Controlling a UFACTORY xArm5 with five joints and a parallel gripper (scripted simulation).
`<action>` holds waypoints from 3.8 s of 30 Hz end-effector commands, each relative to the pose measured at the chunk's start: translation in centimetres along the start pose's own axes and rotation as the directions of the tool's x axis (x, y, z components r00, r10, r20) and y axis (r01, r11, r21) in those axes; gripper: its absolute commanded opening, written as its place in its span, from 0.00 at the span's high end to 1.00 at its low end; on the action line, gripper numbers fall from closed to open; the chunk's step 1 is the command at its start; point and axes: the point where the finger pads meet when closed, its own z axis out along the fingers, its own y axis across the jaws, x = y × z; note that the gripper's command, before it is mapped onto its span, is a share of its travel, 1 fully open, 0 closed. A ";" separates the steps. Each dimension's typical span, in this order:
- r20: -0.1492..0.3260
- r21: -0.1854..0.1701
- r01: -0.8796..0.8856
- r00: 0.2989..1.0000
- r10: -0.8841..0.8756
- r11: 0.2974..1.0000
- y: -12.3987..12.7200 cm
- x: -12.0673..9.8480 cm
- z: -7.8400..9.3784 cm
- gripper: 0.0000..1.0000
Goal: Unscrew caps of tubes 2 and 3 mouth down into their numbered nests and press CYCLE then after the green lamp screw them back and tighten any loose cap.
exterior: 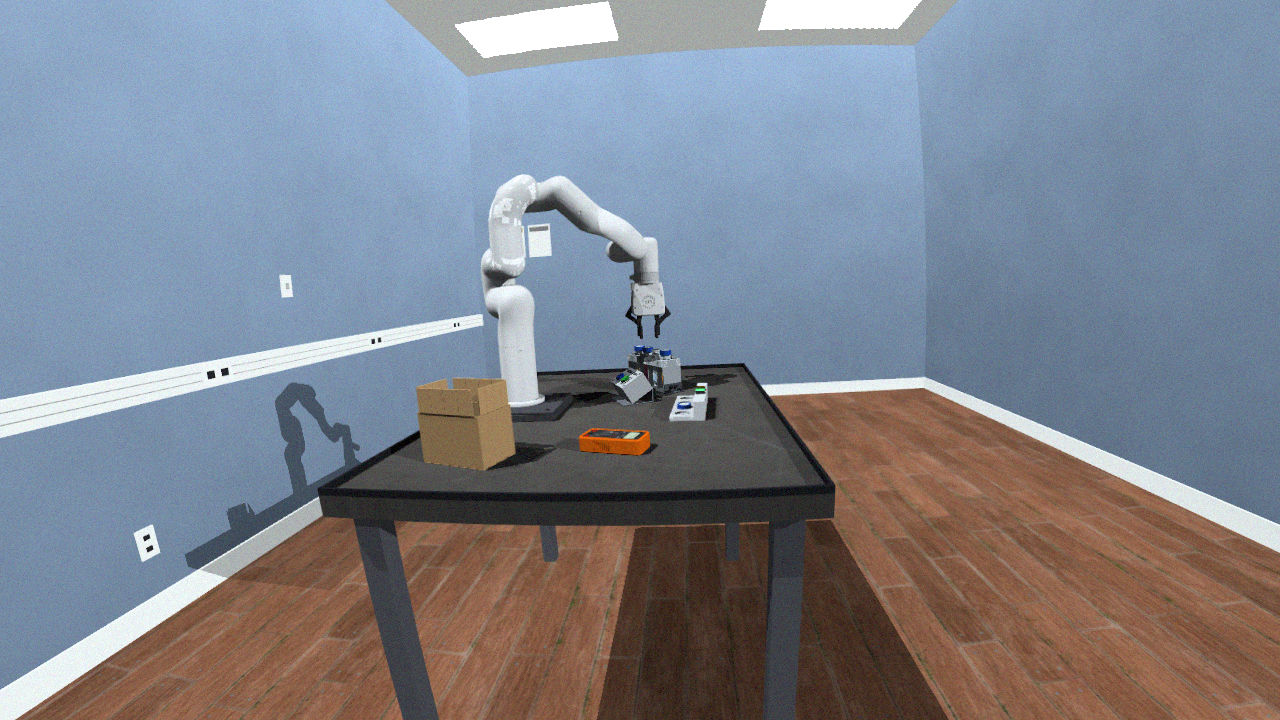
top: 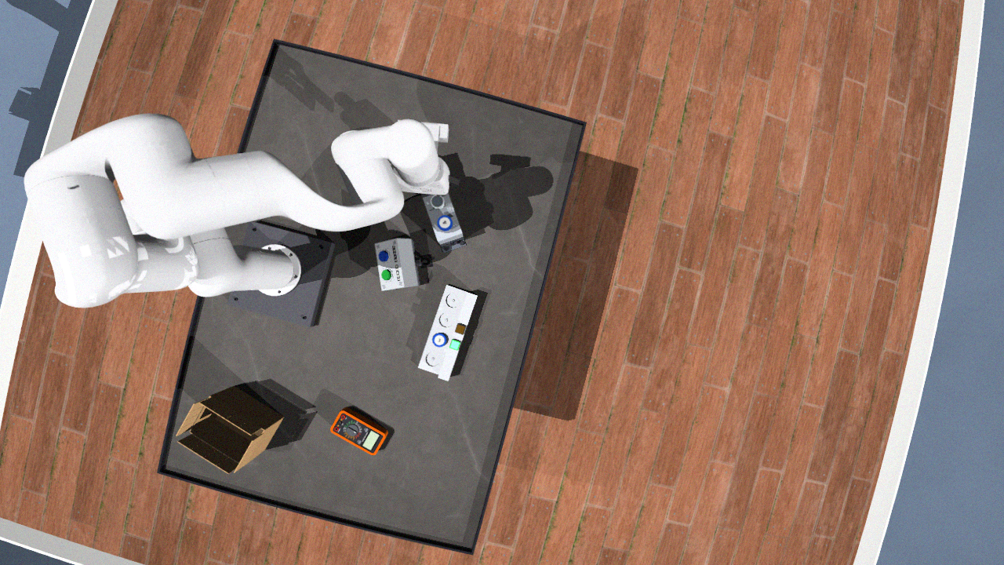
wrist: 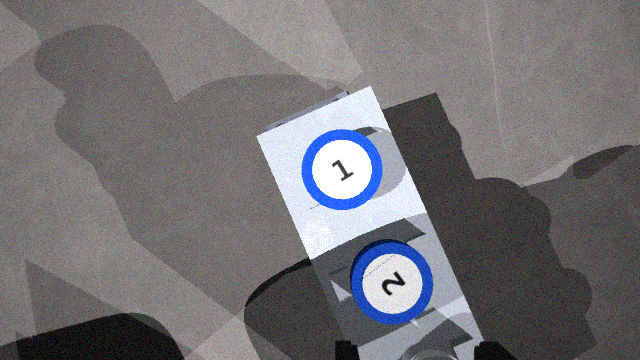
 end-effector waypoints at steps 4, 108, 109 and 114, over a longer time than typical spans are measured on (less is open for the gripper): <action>0.011 -0.012 0.377 0.926 -0.377 0.926 0.5 -3.6 -0.2 0.54; 0.018 0.004 0.968 0.252 -0.968 0.252 4.4 -34.7 12.5 0.54; 0.018 0.004 0.968 0.252 -0.968 0.252 4.4 -34.7 12.5 0.54; 0.018 0.004 0.968 0.252 -0.968 0.252 4.4 -34.7 12.8 0.54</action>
